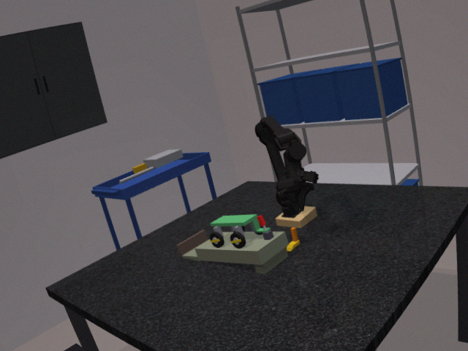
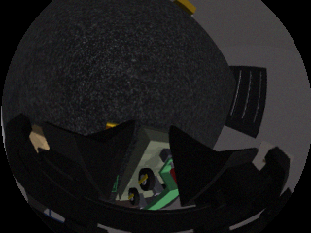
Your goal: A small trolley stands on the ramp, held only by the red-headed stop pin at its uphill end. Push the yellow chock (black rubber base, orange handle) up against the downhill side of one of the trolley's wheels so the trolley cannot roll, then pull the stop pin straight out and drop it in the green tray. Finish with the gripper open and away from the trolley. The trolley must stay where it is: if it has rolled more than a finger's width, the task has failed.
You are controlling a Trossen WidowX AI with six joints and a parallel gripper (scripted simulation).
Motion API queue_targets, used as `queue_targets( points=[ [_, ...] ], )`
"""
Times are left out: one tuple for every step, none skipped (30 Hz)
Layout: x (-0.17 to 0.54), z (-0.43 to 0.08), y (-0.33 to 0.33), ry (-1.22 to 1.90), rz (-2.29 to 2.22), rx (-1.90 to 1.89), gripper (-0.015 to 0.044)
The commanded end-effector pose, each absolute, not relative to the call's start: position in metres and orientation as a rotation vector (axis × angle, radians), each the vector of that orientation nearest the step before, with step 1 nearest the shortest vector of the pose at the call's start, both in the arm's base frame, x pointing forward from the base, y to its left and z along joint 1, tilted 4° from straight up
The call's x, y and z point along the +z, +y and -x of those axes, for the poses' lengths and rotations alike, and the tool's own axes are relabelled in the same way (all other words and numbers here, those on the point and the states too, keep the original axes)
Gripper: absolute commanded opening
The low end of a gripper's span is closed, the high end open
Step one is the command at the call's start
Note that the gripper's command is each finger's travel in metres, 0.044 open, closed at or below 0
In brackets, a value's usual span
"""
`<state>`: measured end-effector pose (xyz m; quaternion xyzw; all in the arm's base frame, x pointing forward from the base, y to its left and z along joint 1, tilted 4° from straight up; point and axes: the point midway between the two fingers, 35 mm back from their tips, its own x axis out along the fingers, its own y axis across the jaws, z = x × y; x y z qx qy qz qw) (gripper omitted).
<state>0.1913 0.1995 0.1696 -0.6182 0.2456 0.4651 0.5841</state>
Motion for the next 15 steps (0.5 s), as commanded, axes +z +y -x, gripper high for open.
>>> queue_targets(
  points=[
    [0.152,-0.185,0.167,0.838,1.376,1.139,0.0190],
    [0.149,-0.182,0.160,0.899,1.356,1.150,0.0190],
    [0.147,-0.179,0.152,0.959,1.333,1.160,0.0190],
    [0.145,-0.176,0.145,1.020,1.308,1.170,0.0190],
    [0.143,-0.173,0.140,1.070,1.285,1.177,0.0190],
    [0.143,-0.171,0.136,1.100,1.271,1.181,0.0190],
    [0.142,-0.170,0.135,1.109,1.266,1.183,0.0190],
    [0.142,-0.170,0.135,1.109,1.266,1.183,0.0190],
    [0.142,-0.170,0.135,1.109,1.266,1.183,0.0190],
    [0.142,-0.170,0.135,1.109,1.266,1.183,0.0190],
    [0.142,-0.170,0.135,1.109,1.266,1.183,0.0190],
    [0.142,-0.170,0.135,1.109,1.266,1.183,0.0190],
    [0.142,-0.170,0.135,1.109,1.266,1.183,0.0190],
    [0.142,-0.170,0.135,1.109,1.266,1.183,0.0190],
    [0.142,-0.170,0.135,1.109,1.266,1.183,0.0190]
  ],
)
